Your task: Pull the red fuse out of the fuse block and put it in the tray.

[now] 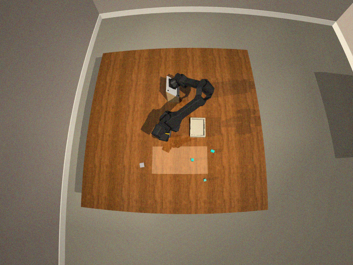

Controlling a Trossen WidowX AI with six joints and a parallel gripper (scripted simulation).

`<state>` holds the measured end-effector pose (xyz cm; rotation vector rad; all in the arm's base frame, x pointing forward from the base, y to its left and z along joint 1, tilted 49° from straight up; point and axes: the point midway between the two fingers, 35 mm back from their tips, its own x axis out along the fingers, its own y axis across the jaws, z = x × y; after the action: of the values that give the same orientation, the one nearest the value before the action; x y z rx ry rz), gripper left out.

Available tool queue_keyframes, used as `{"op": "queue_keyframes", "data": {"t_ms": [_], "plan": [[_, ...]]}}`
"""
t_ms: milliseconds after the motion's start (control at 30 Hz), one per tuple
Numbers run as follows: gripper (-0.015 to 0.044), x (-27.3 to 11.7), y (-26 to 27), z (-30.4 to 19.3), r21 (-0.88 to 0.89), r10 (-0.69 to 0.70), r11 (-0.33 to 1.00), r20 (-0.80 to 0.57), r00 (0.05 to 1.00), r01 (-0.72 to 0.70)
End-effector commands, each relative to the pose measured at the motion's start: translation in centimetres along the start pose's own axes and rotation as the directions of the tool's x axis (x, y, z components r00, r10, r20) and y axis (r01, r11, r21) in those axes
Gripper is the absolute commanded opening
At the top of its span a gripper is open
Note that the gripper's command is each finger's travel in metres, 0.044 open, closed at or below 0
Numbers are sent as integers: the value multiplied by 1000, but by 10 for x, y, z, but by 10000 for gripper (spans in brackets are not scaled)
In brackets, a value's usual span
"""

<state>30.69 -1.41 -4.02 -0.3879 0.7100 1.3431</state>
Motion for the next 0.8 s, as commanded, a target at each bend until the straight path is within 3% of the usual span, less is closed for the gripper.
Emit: {"op": "queue_keyframes", "data": {"t_ms": [0, 767], "plan": [[0, -3, 0, 0, -5, 0, 1000, -5, 1000, 0], [0, -14, 0, 0, -4, 1, 1000, -4, 1000, -1]]}}
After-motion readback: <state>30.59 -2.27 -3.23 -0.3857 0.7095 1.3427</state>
